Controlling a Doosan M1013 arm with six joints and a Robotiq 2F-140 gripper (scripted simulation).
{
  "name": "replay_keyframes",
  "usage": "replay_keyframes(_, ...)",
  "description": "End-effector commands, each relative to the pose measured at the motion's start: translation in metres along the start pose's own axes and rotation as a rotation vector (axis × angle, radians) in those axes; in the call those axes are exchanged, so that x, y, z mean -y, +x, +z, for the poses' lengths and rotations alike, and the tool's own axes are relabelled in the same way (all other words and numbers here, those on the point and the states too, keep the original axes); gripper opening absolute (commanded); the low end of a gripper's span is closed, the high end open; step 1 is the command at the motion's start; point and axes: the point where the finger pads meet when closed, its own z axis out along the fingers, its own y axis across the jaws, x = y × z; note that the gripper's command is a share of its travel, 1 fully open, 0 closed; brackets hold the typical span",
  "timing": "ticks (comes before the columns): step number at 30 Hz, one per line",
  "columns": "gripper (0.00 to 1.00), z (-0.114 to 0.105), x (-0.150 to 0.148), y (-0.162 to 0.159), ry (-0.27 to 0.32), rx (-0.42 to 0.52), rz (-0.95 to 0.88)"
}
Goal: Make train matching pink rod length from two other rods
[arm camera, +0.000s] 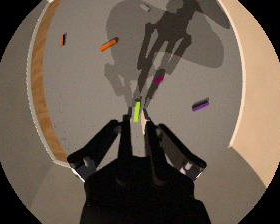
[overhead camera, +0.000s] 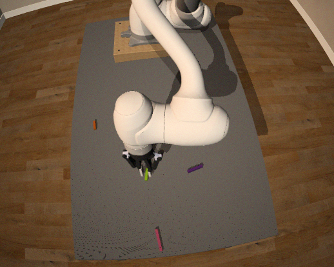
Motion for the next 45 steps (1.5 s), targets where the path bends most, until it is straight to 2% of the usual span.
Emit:
replay_keyframes(1, 0.23, 0.0, 0.0, 0.0, 0.0, 0.0, 0.0)
replay_keyframes(24, 0.23, 0.0, 0.0, 0.0, 0.0, 0.0, 0.0)
replay_keyframes(45, 0.23, 0.016, 0.0, 0.0, 0.0, 0.0, 0.0)
